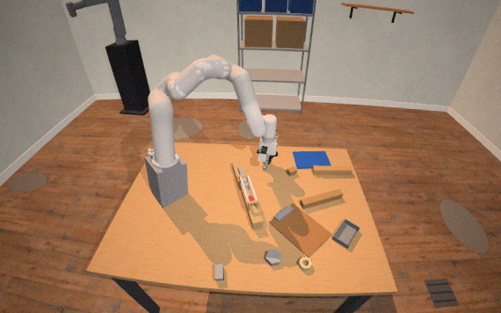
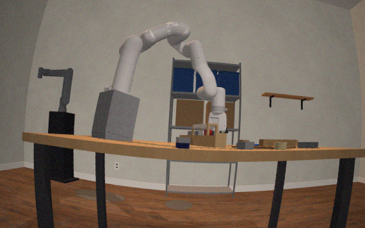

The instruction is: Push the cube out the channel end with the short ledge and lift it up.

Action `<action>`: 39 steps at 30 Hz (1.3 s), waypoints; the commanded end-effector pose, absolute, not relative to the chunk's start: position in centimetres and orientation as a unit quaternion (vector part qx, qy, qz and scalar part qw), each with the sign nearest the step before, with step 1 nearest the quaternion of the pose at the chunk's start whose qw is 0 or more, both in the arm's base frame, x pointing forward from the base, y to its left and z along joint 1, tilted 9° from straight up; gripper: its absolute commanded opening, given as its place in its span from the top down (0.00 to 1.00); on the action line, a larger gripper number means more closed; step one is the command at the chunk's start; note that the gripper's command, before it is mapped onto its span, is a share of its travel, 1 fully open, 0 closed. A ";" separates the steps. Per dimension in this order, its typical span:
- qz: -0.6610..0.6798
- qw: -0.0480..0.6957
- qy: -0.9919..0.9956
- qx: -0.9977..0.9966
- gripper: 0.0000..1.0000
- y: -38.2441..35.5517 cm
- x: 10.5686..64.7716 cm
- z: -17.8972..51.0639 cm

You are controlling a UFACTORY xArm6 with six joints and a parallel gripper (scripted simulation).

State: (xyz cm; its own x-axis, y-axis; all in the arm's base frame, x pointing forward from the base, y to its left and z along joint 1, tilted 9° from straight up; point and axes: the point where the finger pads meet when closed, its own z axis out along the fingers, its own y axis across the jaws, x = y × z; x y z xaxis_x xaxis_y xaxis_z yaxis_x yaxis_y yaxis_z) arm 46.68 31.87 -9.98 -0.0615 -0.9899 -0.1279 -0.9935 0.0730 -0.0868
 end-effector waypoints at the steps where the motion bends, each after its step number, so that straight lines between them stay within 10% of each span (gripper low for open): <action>1: 0.012 0.079 0.728 -0.681 1.00 32.0 46.8 -9.8; 39: 0.012 0.079 0.728 -0.681 1.00 30.5 45.7 1.6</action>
State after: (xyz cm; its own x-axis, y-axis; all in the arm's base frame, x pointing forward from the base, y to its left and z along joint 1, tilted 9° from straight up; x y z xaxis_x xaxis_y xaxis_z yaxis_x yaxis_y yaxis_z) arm 45.94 30.71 0.79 -0.0611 -0.9894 -0.1316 -0.9930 0.0735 -0.0921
